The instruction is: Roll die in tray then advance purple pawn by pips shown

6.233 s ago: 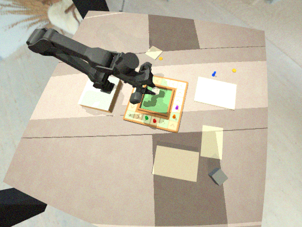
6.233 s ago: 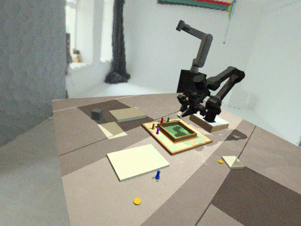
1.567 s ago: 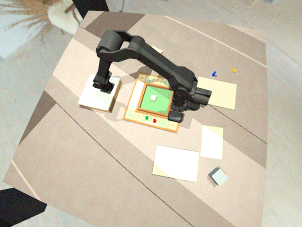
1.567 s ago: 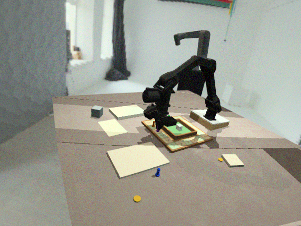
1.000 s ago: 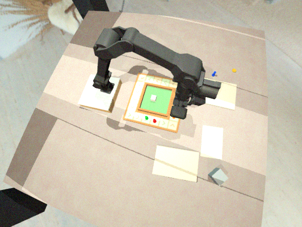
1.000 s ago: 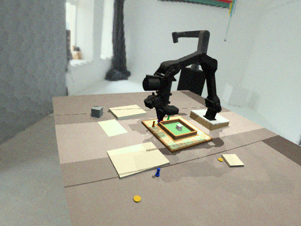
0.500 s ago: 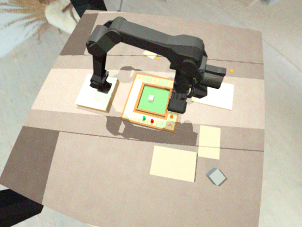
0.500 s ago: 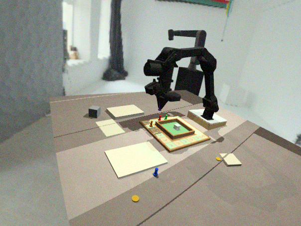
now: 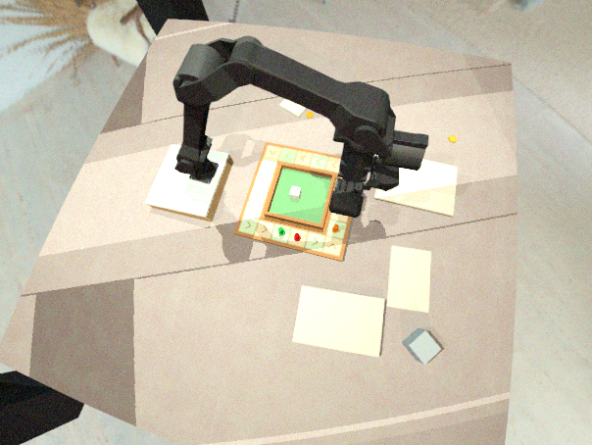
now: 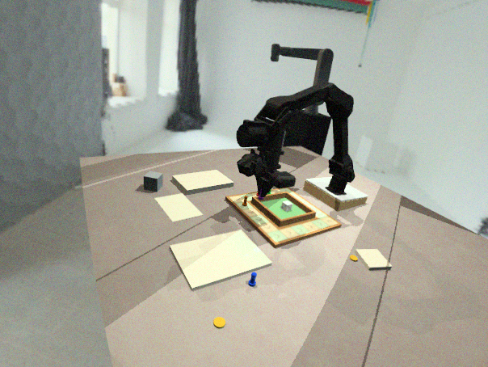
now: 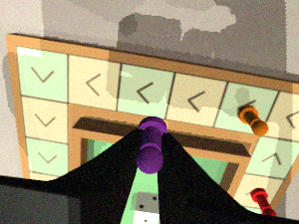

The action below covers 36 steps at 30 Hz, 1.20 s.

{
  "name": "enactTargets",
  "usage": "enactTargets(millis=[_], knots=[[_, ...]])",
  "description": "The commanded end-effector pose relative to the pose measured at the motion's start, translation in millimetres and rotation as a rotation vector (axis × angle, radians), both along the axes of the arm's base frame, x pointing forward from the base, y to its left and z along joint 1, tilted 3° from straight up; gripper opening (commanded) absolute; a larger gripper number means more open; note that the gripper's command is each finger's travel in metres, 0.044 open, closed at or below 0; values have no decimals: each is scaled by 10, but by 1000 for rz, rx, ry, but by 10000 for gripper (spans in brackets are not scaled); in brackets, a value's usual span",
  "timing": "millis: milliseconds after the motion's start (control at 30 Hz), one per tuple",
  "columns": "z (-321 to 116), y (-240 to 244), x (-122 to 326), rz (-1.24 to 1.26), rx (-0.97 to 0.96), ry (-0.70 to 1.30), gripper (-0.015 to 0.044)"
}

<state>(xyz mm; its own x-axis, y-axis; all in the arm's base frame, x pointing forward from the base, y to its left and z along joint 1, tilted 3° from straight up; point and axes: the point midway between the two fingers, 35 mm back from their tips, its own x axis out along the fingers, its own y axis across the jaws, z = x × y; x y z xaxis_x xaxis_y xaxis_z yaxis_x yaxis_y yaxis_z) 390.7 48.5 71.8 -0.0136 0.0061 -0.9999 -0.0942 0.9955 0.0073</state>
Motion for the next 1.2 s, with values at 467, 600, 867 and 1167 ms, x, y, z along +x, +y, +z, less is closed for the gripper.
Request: enactTargets(millis=[467,600,867,1167], knots=[[-550,98,-48,-2,1,2,0],[-553,98,-48,-2,1,2,0],[-649,99,-49,-2,1,2,0],[-667,96,-46,1,0,-1,79]])
